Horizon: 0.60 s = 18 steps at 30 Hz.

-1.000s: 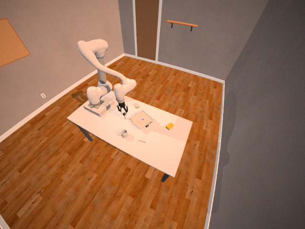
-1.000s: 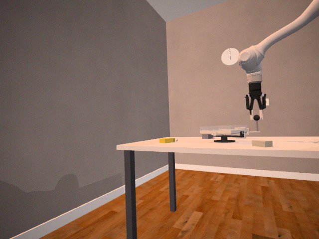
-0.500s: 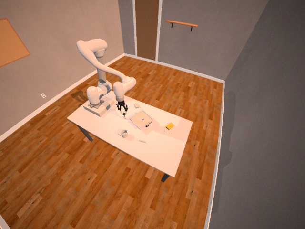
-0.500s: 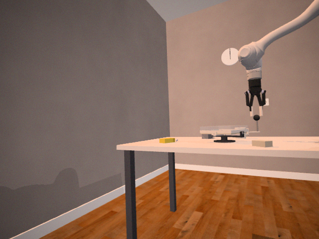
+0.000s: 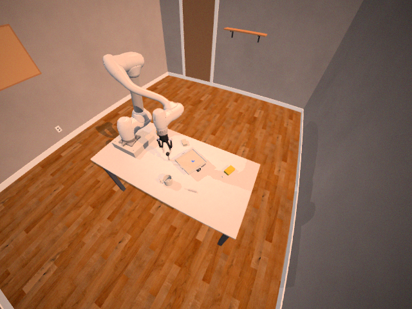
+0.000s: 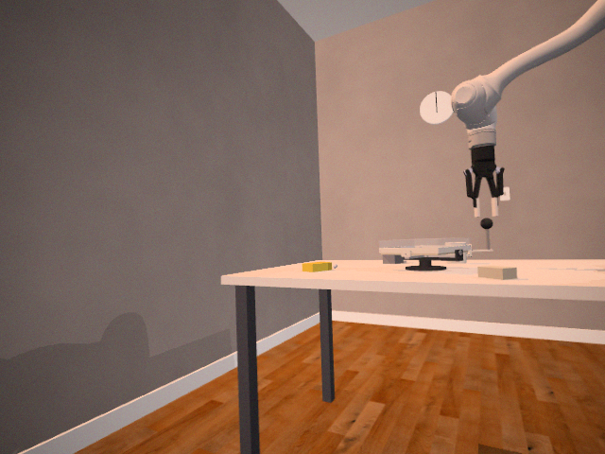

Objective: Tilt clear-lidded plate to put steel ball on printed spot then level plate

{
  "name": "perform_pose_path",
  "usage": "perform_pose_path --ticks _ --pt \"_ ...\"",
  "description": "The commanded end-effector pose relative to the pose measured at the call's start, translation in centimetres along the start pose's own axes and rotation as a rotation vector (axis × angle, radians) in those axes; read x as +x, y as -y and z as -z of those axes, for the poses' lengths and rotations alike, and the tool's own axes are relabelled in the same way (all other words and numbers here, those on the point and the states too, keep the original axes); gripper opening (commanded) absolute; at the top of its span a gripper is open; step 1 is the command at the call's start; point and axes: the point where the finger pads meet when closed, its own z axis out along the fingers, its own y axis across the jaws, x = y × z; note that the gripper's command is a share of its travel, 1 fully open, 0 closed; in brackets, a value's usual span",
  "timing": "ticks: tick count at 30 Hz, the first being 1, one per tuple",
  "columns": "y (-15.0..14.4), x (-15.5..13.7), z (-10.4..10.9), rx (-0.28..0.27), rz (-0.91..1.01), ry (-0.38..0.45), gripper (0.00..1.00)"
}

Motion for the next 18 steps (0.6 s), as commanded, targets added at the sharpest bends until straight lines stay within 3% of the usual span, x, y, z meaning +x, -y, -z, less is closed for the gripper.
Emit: perform_pose_path --ticks 1,8,9,18 --pt "0.00 0.00 0.14 0.000 0.000 0.000 0.36" --pt "0.00 0.00 0.17 0.000 0.000 0.000 0.36" --pt "0.00 0.00 0.17 0.000 0.000 0.000 1.00" --pt "0.00 0.00 0.17 0.000 0.000 0.000 1.00"
